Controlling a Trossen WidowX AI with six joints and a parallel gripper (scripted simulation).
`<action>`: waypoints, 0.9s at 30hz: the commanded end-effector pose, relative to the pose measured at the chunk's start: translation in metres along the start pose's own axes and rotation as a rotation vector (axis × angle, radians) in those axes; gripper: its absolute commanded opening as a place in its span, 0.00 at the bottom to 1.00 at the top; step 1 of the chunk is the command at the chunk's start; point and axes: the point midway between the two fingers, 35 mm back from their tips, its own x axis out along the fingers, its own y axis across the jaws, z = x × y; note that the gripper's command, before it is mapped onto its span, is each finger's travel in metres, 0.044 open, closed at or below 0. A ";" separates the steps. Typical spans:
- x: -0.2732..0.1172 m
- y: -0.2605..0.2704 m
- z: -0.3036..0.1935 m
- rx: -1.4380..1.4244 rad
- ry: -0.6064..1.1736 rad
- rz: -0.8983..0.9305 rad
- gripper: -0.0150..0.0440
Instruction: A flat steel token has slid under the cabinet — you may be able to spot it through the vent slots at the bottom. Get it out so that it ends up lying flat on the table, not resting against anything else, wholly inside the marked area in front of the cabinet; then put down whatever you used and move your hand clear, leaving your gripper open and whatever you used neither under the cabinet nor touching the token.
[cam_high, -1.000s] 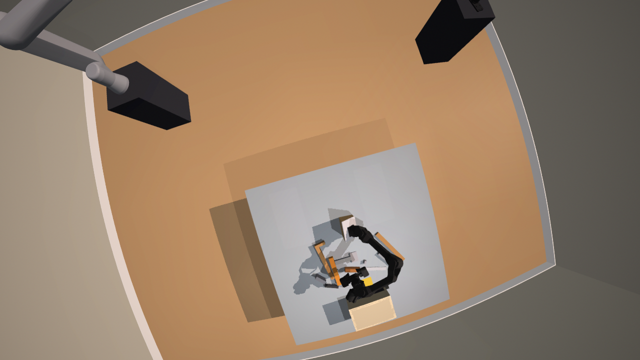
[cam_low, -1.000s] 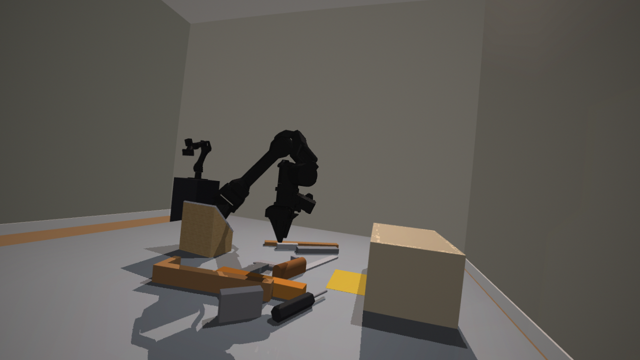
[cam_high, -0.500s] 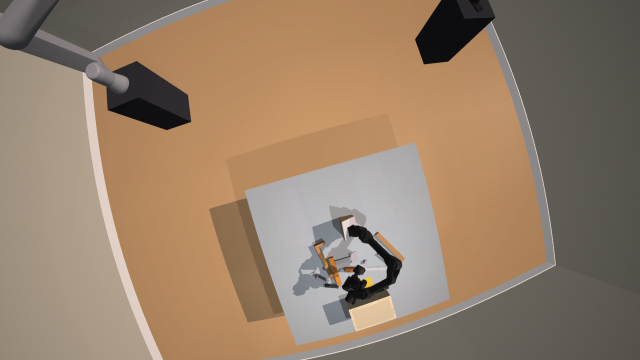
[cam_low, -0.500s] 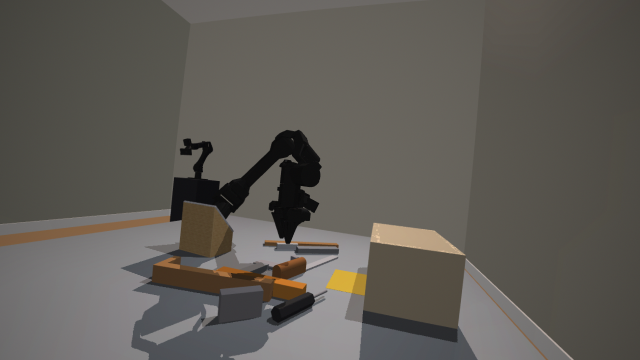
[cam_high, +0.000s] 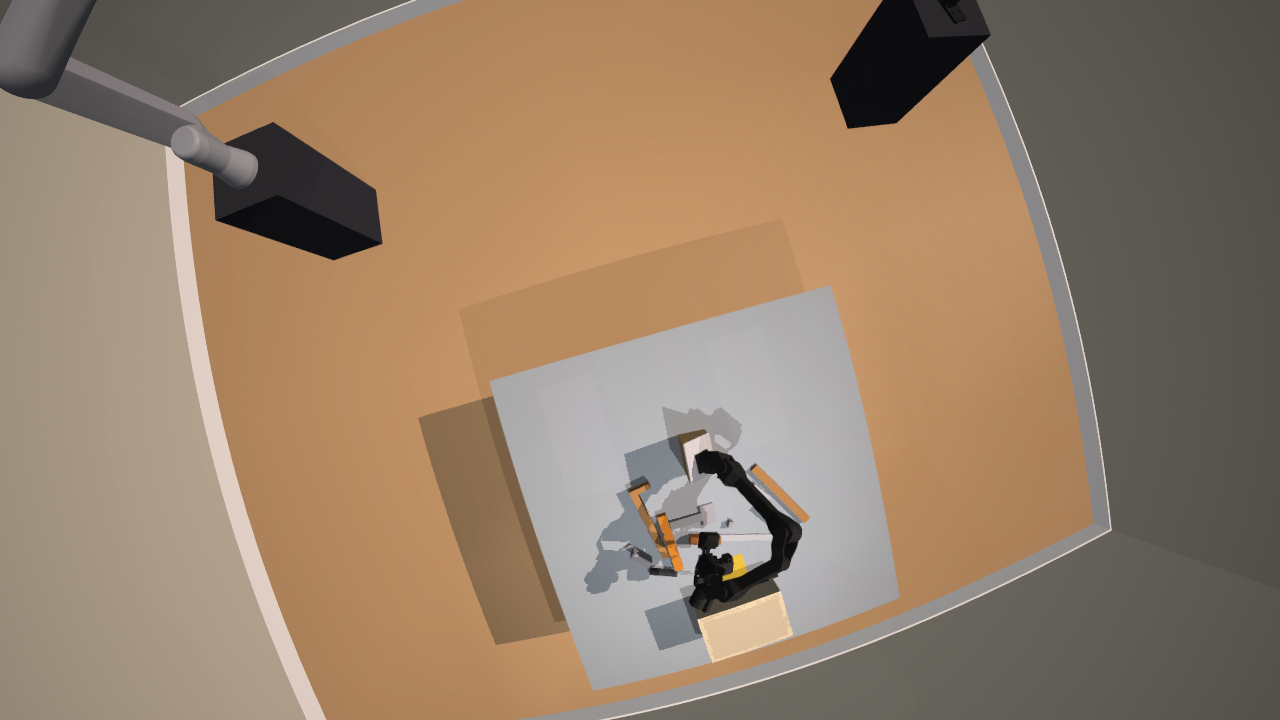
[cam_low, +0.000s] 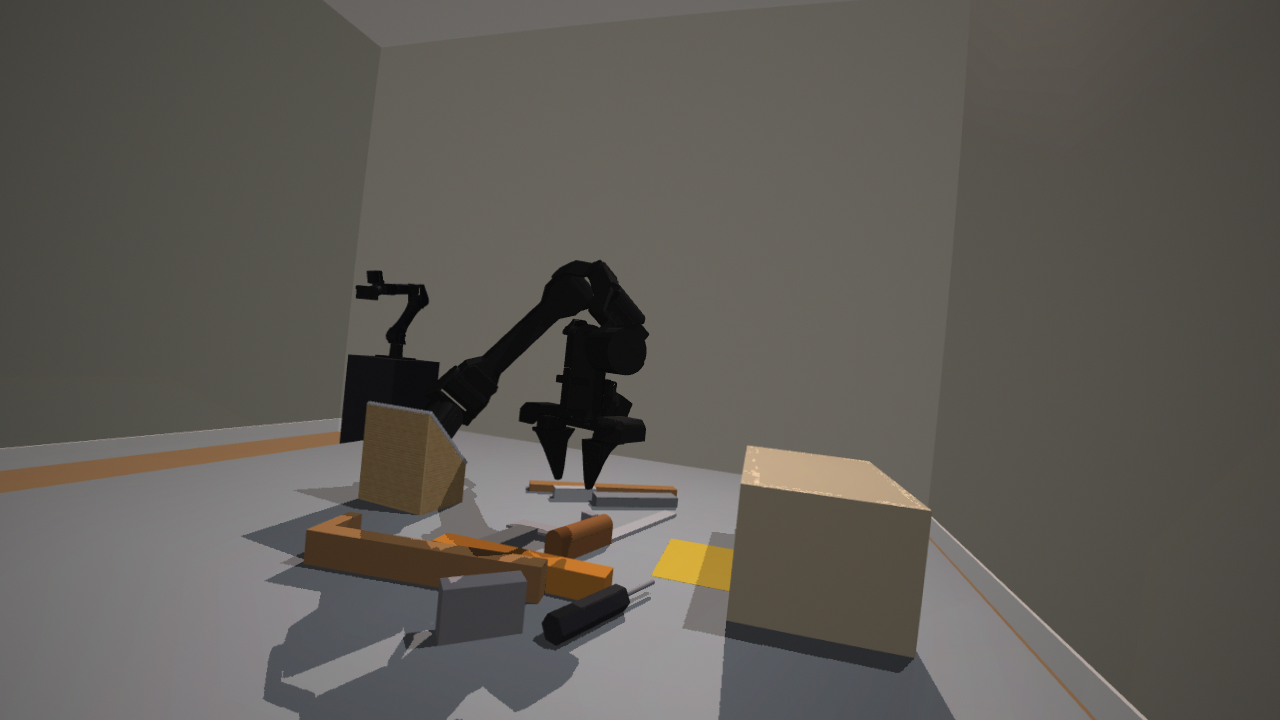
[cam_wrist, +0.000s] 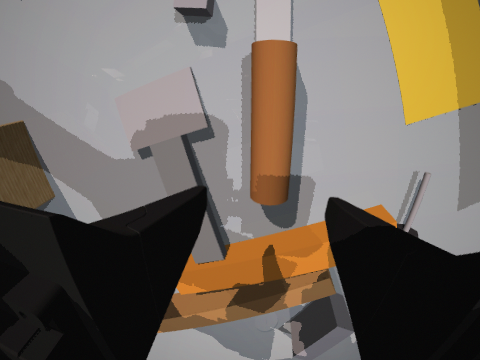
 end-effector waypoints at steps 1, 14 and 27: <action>0.000 -0.002 0.000 -0.056 -0.004 -0.001 0.71; 0.040 -0.003 0.001 -0.056 -0.006 -0.001 0.71; 0.051 -0.004 0.000 -0.056 -0.006 -0.001 0.71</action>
